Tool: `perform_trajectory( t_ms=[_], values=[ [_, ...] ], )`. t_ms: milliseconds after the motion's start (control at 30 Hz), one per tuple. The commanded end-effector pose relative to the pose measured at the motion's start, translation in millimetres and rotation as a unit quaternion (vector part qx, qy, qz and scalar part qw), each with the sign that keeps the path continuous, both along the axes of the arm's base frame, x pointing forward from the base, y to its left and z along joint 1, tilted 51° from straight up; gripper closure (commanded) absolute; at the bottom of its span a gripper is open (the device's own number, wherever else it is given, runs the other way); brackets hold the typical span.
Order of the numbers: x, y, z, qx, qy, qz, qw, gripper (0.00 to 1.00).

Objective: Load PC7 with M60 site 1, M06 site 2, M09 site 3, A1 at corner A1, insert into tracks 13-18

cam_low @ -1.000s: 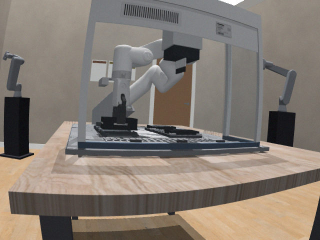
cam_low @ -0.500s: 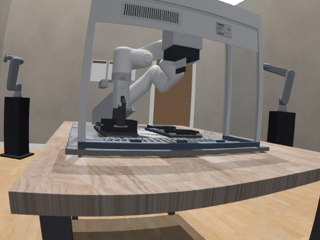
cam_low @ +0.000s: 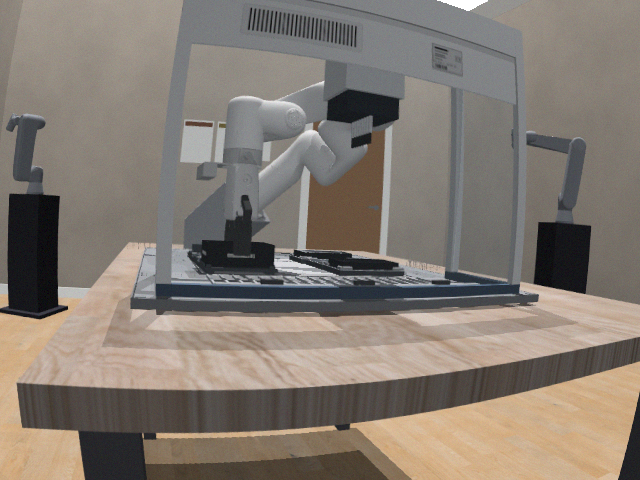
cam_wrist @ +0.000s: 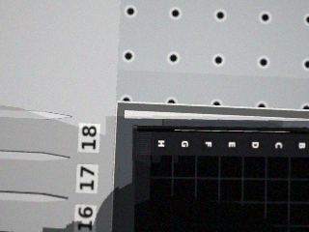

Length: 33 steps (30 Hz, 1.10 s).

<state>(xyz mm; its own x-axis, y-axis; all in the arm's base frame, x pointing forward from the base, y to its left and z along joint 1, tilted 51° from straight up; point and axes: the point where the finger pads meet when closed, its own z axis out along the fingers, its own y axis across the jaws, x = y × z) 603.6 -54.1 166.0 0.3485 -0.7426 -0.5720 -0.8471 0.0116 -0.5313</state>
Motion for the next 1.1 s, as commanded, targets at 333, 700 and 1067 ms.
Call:
perform_trajectory(
  t_ms=[333,700,1067],
  values=[
    [0.6,-1.4,1.4,-0.001,-0.001,-0.001,1.000,1.00],
    [0.8,-1.1,1.1,-0.001,-0.001,-0.001,1.000,0.00],
    [0.8,-1.1,1.2,-0.001,-0.001,-0.001,1.000,0.00]
  ],
)
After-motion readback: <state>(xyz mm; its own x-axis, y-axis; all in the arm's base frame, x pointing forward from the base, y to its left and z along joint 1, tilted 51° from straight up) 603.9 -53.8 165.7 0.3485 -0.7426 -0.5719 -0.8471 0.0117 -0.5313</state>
